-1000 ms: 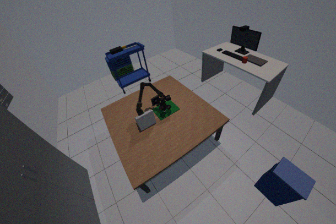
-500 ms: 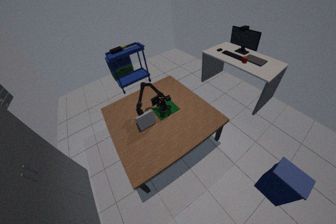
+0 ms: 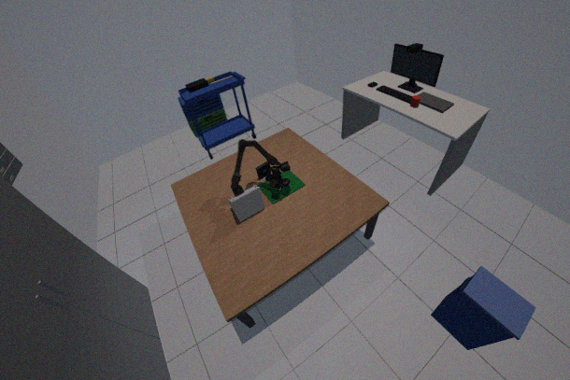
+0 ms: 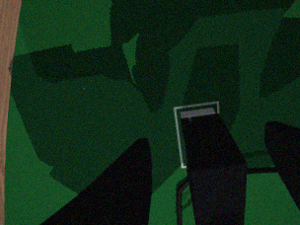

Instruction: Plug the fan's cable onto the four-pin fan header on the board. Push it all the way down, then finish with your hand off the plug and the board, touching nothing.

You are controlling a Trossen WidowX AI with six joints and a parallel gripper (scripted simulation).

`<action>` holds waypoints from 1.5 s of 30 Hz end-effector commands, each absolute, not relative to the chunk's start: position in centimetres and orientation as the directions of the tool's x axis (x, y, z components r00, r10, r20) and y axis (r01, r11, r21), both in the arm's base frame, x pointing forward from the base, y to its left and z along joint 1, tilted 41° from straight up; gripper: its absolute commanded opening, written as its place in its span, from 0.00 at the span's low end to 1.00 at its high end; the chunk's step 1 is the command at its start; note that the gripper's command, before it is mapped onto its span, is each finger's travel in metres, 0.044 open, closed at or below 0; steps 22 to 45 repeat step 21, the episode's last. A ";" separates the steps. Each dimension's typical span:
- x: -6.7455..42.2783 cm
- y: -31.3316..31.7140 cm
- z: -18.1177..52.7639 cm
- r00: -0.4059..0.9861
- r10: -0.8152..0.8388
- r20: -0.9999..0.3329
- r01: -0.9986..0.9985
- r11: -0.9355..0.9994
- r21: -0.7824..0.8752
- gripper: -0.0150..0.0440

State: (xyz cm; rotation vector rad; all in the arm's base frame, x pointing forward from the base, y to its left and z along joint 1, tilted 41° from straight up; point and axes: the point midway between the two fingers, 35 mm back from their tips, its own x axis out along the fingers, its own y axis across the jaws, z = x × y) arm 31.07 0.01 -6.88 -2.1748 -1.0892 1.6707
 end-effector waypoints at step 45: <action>21.6 -9.3 -8.7 0.093 0.638 -0.764 0.429 -0.718 -0.548 0.69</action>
